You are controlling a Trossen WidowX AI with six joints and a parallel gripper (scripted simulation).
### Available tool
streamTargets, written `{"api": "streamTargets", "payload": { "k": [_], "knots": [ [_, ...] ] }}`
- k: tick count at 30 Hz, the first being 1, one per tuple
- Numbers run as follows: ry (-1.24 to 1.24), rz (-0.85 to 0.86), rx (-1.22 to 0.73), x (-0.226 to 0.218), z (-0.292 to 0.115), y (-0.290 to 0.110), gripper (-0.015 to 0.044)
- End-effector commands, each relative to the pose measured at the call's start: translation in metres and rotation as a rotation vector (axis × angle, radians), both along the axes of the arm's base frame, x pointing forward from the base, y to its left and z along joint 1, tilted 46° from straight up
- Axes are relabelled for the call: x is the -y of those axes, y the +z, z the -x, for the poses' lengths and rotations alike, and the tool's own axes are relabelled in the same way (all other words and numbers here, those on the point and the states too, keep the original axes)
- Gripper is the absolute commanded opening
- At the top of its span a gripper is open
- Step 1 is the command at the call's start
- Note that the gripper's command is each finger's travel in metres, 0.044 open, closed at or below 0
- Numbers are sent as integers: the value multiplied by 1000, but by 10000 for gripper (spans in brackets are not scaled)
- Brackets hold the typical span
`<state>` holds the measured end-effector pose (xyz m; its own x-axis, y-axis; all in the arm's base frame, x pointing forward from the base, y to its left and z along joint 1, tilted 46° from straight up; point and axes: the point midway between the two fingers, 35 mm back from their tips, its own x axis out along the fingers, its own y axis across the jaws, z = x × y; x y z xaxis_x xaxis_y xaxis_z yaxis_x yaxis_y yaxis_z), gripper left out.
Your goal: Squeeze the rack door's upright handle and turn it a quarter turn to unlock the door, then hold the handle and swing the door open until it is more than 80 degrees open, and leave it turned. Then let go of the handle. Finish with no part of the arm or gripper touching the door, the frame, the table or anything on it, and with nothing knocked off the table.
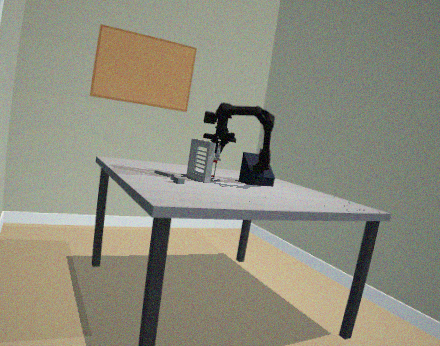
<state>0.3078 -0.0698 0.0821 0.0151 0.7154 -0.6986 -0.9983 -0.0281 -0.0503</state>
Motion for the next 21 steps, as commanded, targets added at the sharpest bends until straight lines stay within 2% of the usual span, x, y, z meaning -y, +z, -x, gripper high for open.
{"api": "streamTargets", "payload": {
  "k": [1,21],
  "knots": [
    [191,6,196,-1,-1,-1,9],
    [197,6,202,-1,-1,-1,9]
  ]
}}
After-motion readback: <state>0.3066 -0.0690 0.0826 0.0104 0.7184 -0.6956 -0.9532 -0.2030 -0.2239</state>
